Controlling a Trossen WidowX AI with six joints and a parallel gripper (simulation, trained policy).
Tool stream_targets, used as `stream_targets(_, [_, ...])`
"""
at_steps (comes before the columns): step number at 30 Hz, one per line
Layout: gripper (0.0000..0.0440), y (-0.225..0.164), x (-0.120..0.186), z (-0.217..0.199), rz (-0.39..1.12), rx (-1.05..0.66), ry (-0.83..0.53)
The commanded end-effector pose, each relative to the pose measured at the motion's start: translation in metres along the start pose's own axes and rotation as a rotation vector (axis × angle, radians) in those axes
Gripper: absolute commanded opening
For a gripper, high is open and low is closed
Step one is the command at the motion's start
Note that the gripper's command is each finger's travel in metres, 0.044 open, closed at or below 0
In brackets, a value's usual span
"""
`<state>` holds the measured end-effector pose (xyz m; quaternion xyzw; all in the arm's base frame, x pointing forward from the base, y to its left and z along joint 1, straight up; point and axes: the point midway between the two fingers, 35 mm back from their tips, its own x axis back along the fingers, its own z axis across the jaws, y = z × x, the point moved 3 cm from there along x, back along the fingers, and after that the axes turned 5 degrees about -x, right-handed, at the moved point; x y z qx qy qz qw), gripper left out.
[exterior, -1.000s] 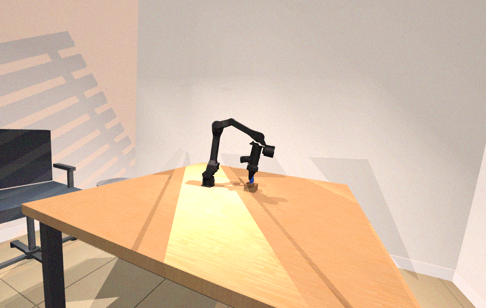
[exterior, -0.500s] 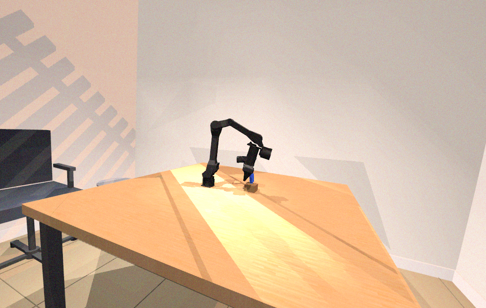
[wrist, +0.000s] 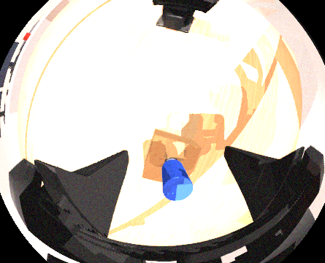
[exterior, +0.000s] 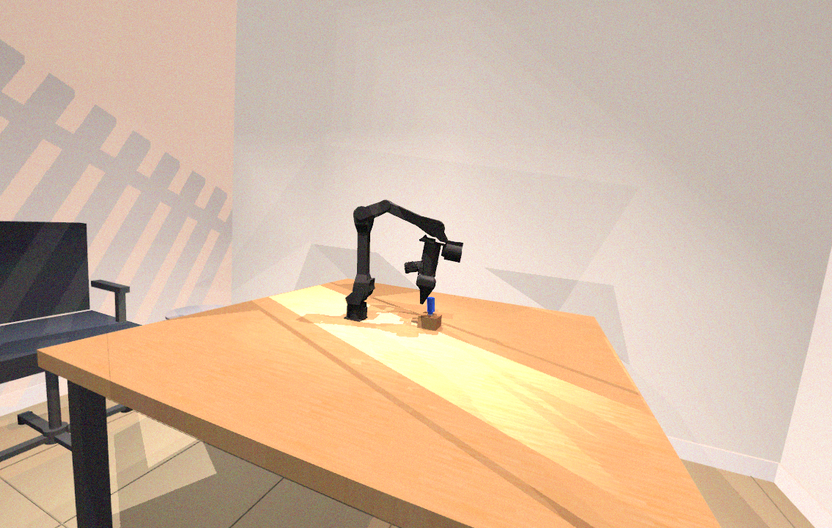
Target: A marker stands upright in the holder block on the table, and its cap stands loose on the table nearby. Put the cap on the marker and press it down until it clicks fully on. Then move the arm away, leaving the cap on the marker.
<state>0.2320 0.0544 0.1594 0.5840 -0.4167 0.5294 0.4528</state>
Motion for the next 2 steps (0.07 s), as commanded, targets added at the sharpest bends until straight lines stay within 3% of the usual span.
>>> stream_targets(1, [0.044, 0.0001, 0.0103, 0.0015, 0.032, 0.006, 0.008])
stream_targets(2, [0.044, 0.0003, 0.0121, 0.0018, 0.038, 0.006, 0.009])
